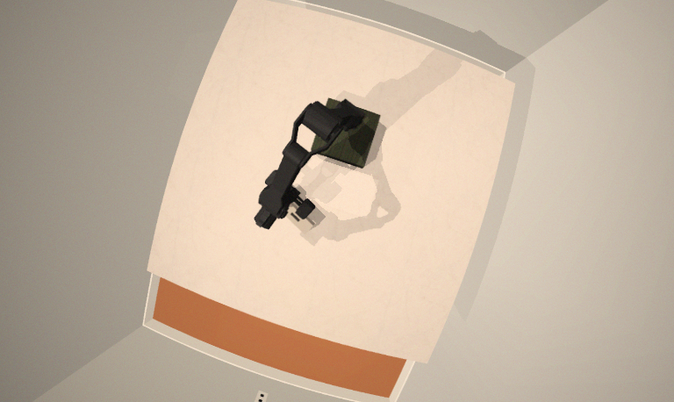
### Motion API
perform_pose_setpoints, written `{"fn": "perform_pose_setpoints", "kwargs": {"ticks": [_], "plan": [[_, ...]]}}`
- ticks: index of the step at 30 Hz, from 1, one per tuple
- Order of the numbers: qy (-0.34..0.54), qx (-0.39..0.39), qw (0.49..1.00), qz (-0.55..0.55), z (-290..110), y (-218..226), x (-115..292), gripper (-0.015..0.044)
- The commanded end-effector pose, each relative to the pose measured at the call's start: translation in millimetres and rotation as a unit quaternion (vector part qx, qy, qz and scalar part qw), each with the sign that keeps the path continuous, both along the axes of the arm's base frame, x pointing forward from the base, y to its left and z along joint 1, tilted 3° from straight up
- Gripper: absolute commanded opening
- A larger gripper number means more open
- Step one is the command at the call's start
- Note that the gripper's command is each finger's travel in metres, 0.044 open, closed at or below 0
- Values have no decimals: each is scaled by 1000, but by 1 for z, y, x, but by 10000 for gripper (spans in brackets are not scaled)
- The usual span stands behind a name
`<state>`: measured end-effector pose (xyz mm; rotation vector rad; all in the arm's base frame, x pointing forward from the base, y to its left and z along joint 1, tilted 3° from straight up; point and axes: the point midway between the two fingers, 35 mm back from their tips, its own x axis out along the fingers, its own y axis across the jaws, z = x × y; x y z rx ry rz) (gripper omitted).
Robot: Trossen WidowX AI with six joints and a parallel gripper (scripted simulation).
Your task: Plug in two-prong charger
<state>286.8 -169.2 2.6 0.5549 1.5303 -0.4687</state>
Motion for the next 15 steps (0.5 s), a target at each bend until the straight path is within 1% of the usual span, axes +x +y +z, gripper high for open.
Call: {"fn": "perform_pose_setpoints", "kwargs": {"ticks": [1, 15], "plan": [[-1, -2, 1000, -2, 0, 1, -1, 440], [-1, -1, 1000, -2, 0, 9, -12, 440]]}}
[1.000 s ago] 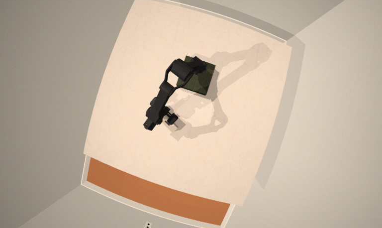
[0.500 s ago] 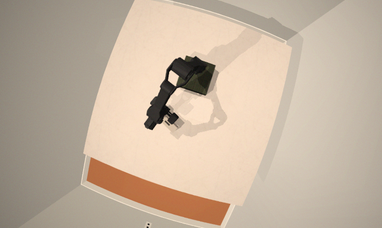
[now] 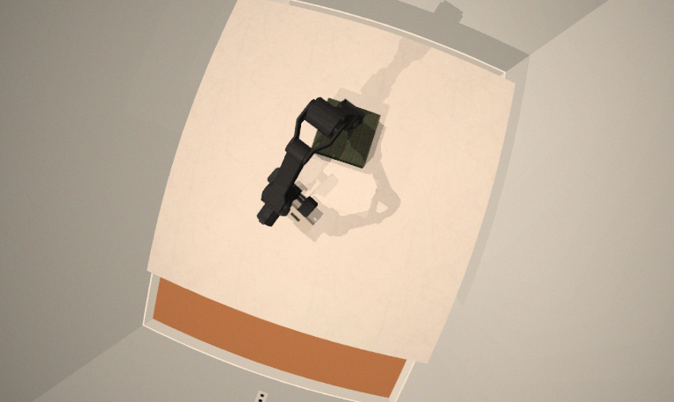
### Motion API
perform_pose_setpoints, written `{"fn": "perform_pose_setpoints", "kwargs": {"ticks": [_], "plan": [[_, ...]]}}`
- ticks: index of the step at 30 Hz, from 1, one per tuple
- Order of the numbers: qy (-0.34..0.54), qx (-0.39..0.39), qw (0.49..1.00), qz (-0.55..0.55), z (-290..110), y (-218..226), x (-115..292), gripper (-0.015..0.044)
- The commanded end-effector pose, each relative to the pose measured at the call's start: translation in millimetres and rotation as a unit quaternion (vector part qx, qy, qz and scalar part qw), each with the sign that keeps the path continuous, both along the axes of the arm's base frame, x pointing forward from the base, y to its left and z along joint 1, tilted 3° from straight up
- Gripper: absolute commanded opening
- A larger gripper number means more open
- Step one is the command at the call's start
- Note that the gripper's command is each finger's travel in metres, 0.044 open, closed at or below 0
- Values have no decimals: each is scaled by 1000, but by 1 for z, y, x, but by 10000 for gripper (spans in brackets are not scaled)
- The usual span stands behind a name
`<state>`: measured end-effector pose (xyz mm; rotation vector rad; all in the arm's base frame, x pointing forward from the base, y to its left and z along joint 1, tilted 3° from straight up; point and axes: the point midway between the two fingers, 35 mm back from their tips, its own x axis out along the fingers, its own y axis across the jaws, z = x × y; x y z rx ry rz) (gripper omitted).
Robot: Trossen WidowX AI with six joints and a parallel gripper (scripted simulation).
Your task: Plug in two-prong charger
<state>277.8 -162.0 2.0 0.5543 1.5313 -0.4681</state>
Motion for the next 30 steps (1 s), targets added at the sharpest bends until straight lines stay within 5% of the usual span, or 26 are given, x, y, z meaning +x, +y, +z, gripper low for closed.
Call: {"fn": "perform_pose_setpoints", "kwargs": {"ticks": [1, 30], "plan": [[-1, -2, 1000, -2, 1, 3, -3, 440], [0, -1, 1000, -2, -1, 22, -28, 440]]}}
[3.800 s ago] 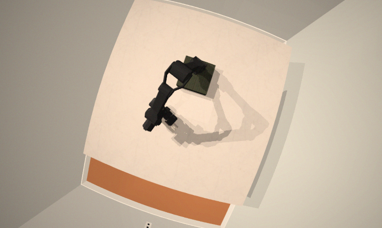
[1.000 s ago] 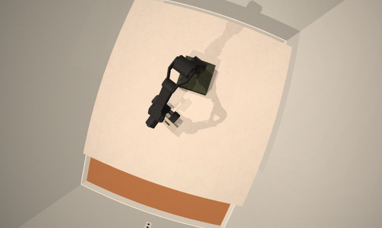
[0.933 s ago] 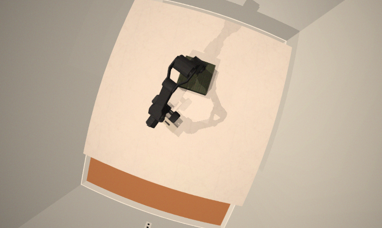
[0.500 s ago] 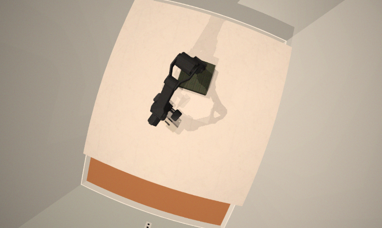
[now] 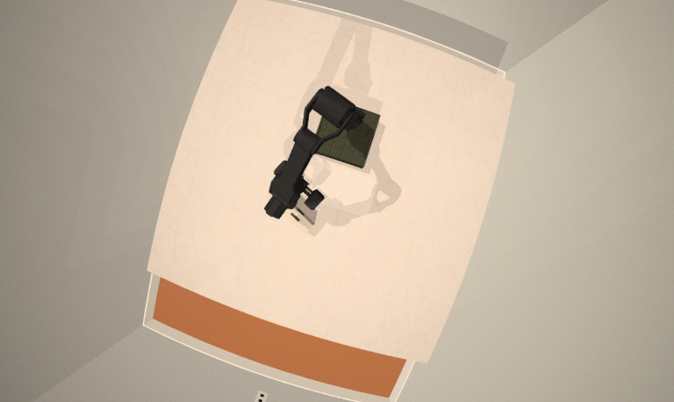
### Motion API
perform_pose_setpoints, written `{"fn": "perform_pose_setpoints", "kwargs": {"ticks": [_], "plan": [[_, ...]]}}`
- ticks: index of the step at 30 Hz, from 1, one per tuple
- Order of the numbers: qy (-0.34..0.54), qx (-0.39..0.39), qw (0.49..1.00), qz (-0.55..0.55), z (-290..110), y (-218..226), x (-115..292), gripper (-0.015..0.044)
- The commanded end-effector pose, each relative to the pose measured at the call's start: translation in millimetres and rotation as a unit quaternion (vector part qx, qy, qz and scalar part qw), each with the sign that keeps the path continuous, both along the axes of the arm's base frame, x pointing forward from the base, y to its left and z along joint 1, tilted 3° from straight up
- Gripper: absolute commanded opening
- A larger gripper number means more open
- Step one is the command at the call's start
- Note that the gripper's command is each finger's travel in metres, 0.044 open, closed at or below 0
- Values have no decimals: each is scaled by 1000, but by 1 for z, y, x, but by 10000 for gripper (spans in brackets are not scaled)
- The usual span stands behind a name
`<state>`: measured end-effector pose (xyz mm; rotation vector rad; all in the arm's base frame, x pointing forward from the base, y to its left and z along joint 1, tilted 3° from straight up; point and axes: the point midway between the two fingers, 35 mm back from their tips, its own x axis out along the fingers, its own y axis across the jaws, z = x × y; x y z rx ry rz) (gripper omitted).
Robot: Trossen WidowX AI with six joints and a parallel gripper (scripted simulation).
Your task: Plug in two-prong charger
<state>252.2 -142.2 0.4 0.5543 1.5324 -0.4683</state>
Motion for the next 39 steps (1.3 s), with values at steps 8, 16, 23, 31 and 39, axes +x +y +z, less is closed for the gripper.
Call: {"fn": "perform_pose_setpoints", "kwargs": {"ticks": [8, 16, 23, 31, 39], "plan": [[-1, -1, 1000, -2, -1, 7, -10, 440], [-76, -60, 995, -2, 22, 1, -4, 440], [-227, -172, 959, -13, 71, -7, 2, 440], [-241, -182, 953, -15, 76, -7, 2, 440], [-241, -182, 953, -15, 76, -7, 2, 440]]}}
